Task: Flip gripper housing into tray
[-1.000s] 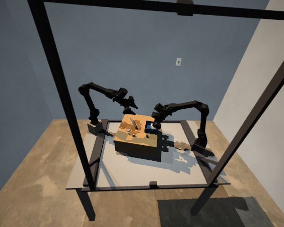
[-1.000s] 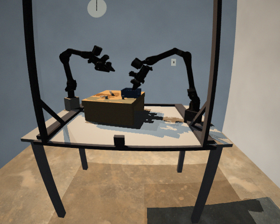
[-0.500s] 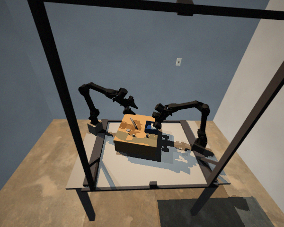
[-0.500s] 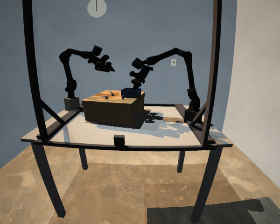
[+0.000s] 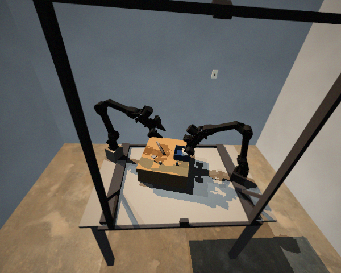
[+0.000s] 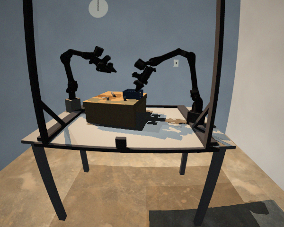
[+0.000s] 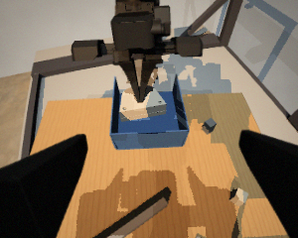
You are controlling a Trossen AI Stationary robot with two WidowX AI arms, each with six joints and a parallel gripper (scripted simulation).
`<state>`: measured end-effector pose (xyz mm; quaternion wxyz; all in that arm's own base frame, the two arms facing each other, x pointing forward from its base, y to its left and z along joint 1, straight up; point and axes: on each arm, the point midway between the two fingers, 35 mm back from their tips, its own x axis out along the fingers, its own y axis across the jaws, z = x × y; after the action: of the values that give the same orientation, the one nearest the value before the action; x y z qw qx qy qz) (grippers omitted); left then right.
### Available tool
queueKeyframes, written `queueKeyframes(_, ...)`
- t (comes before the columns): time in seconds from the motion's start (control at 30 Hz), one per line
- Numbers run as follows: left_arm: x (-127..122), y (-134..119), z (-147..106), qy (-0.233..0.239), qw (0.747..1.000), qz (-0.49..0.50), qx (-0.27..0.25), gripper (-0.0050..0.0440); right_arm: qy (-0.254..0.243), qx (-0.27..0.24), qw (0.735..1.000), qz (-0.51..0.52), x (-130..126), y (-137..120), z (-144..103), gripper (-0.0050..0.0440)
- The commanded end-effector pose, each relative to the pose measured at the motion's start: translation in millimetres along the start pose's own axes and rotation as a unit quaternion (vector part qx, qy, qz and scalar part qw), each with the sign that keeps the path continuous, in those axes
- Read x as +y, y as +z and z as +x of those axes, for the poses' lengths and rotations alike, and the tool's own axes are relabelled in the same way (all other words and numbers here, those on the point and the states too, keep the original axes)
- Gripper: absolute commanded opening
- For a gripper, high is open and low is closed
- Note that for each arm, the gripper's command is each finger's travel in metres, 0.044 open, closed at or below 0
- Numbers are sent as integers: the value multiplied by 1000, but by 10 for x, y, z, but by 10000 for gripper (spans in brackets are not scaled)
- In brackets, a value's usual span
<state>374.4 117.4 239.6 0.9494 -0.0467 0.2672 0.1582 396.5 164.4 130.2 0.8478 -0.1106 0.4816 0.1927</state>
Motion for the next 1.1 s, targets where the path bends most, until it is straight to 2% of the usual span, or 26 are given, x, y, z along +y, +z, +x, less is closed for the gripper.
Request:
queueKeyframes(0.0,-2,75,-49,-1,1000,3,-12,435,1,-5,1000,-2,0,0,-54,0)
queueKeyframes(1.07,-2,75,-49,-1,1000,3,-12,435,1,-5,1000,-2,-17,-89,-101,0)
